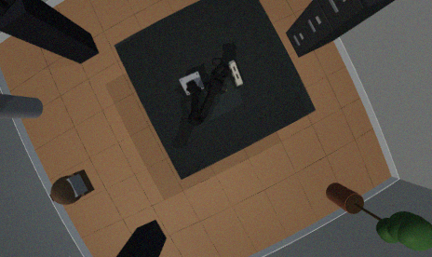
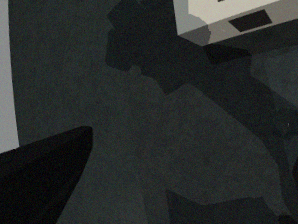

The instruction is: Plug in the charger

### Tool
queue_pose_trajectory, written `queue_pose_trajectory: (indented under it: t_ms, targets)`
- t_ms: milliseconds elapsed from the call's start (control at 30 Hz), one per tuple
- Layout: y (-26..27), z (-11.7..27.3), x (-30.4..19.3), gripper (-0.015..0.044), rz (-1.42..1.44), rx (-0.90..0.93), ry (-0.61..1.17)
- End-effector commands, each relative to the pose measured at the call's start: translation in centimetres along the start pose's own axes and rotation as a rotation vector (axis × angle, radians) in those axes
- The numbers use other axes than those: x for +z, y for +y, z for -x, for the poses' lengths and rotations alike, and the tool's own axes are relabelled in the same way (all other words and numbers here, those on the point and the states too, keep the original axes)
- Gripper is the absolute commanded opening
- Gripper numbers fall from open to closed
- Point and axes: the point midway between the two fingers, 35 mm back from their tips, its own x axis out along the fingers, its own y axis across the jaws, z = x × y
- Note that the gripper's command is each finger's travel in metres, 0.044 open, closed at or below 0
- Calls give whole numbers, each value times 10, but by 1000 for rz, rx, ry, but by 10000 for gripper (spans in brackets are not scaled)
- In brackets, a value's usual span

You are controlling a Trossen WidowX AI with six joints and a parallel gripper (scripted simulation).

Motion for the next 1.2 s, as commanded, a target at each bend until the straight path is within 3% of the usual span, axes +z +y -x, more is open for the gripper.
queue_pose_trajectory:
  t_ms: [0,1167]
  targets:
    - [-13,-5,4,440,-42,-68,16]
    - [-134,-29,22,440,-336,-629,198]
